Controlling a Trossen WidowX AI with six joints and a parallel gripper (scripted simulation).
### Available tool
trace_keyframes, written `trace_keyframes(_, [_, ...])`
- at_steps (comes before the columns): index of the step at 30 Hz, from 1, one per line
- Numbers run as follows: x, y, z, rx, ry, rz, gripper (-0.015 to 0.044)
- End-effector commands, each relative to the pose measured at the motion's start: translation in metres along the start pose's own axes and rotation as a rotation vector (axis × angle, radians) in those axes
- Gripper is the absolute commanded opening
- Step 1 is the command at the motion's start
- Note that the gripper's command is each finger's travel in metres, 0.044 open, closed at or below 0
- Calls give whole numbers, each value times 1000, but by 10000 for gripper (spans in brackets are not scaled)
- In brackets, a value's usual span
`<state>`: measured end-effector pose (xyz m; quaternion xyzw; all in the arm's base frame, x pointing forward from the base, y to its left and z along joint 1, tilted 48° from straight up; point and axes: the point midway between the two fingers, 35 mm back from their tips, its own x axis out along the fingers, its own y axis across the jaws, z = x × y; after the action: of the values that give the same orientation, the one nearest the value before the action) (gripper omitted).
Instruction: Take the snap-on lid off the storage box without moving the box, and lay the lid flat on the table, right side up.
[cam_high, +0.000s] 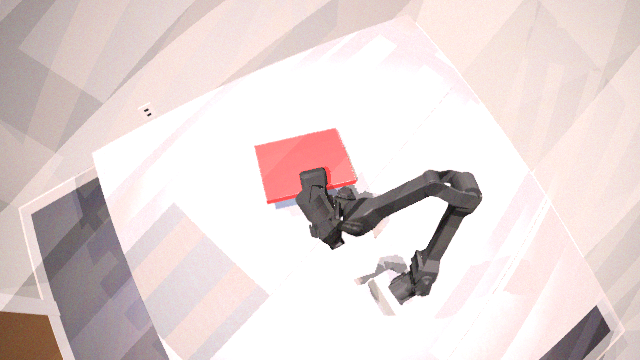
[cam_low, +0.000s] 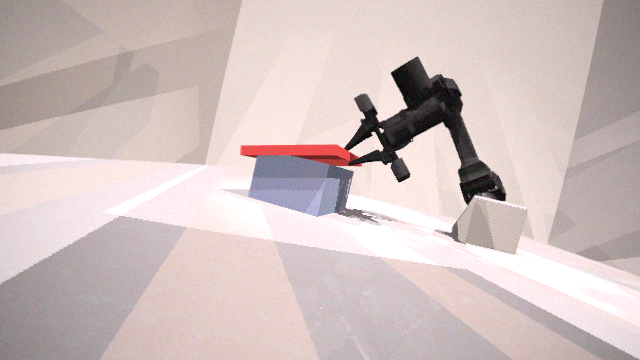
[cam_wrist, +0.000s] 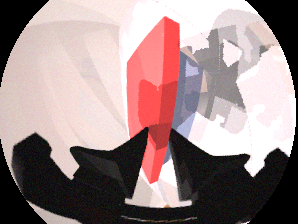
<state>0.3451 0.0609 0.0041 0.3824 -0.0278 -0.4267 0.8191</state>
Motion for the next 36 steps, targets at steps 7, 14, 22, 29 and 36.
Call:
trace_keyframes(7, [-9,18,1,12,3,7,0])
trace_keyframes(14, [-12,27,1,13,3,7,0])
trace_keyframes(22, [-15,38,1,13,3,7,0])
trace_keyframes(29, [-17,48,1,13,3,7,0])
trace_keyframes(36, [-18,59,1,13,3,7,0])
